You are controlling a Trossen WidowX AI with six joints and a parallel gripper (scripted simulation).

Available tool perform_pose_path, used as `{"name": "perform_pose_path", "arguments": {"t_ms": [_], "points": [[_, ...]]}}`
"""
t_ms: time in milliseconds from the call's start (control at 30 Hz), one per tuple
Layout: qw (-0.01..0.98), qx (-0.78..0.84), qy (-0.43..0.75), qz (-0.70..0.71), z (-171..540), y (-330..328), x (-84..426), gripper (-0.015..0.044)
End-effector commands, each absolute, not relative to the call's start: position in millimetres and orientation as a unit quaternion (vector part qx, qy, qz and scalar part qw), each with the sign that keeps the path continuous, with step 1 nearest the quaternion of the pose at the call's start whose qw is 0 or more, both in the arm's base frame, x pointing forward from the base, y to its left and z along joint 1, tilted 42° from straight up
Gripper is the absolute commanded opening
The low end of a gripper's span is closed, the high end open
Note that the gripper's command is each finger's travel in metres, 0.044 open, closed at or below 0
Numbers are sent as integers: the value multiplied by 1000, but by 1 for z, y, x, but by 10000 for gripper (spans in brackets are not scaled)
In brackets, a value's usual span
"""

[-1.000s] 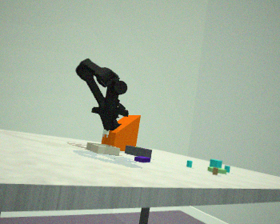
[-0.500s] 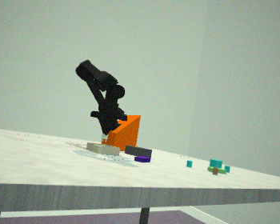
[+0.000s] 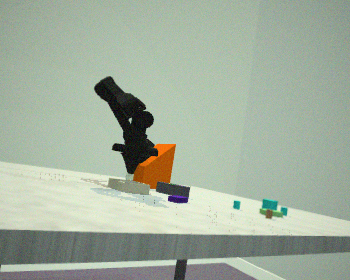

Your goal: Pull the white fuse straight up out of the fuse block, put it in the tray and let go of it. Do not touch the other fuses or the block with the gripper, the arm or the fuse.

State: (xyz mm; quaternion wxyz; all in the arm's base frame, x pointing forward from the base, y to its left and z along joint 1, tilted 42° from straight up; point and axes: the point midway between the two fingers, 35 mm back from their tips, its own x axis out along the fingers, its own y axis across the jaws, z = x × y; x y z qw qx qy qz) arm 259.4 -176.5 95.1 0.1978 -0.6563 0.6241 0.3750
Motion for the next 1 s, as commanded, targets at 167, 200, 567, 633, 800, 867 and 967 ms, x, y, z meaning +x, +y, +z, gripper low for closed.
{"name": "perform_pose_path", "arguments": {"t_ms": [167, 200, 567, 633, 800, 867, 967], "points": [[198, -657, 624, 375, 96, -176, 260, 263], [198, -657, 624, 375, 96, -176, 260, 289], [199, -656, 623, 377, 122, -151, 261, 330], [199, -656, 623, 377, 122, -151, 261, 330], [199, -656, 622, 379, 121, -151, 261, 330], [199, -656, 622, 379, 121, -151, 261, 330], [199, -656, 622, 379, 121, -151, 261, 330]]}}
